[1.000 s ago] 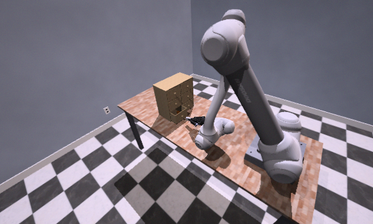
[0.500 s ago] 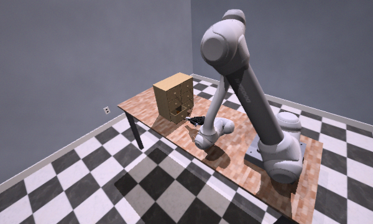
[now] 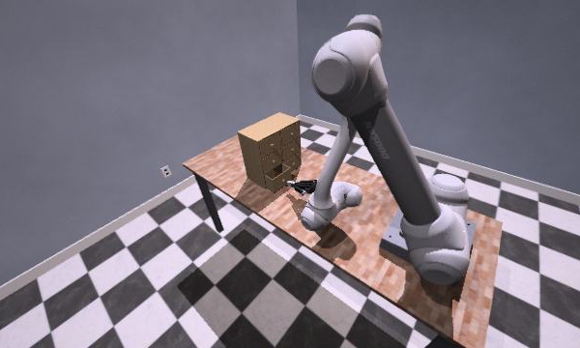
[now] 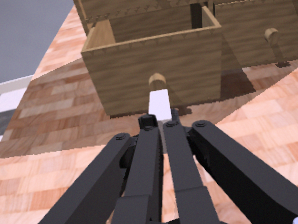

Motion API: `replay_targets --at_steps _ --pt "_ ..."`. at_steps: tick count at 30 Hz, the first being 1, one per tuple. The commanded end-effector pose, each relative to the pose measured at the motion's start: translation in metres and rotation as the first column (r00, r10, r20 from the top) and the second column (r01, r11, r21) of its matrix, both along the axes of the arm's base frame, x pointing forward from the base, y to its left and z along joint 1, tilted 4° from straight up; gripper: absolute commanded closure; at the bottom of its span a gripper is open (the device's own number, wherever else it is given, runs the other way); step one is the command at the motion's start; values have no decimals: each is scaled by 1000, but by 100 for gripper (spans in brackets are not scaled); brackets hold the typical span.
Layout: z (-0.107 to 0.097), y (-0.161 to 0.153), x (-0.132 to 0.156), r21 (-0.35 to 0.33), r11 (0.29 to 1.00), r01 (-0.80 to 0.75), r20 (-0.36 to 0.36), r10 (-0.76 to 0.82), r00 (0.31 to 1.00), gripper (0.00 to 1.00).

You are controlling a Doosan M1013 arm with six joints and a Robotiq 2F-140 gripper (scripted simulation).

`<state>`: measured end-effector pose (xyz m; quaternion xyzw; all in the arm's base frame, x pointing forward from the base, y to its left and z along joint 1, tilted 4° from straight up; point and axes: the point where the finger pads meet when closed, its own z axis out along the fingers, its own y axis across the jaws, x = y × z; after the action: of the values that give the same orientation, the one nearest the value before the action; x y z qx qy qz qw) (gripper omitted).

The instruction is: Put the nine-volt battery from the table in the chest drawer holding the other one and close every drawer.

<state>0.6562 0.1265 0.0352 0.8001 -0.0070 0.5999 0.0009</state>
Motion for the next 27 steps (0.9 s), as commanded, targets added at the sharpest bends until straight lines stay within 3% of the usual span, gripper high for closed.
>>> replay_targets --at_steps 1,27 --pt "0 0 3 0 1000 0 0 0 1000 100" --pt "3 0 41 0 1000 0 0 0 1000 100"
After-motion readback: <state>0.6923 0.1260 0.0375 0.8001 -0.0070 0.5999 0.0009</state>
